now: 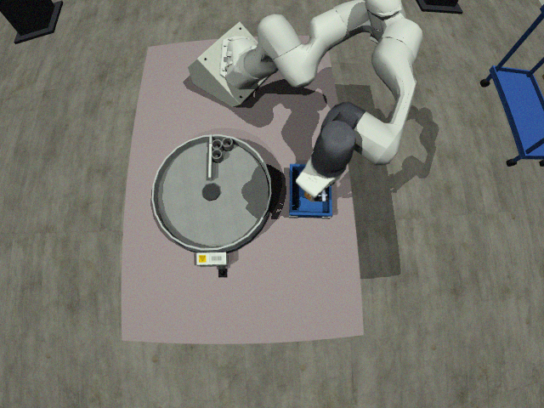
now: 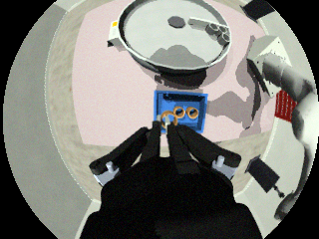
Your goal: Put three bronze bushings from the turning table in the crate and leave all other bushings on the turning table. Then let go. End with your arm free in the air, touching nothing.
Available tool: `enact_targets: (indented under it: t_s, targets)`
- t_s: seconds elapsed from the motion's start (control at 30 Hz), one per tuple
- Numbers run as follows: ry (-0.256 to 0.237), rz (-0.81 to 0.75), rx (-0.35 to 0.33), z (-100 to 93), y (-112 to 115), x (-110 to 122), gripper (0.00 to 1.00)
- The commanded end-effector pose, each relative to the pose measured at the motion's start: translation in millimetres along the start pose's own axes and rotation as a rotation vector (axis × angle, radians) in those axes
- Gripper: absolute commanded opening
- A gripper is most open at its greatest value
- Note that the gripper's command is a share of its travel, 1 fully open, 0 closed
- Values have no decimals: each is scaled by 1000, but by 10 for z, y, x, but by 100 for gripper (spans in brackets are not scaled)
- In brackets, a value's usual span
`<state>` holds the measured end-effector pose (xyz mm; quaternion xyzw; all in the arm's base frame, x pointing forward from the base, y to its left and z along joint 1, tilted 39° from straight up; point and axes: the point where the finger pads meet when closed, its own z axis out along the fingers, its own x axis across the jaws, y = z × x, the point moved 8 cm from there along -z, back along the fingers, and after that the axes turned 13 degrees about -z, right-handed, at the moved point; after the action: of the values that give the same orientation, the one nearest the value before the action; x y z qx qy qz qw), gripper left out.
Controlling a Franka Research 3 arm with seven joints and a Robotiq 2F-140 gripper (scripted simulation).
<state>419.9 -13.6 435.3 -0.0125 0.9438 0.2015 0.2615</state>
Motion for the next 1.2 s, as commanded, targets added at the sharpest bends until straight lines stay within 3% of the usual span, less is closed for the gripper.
enact_targets:
  t_s: [0.0,0.53,0.77,1.0,1.17]
  targets:
    - [1,9,-4,4,9,-4,0]
    - [1,9,-4,21,9,-4,0]
    - [1,9,-4,205,14,-4,0]
    - [1,9,-4,583,24,-5,0]
    - [1,9,-4,674,27,-5,0]
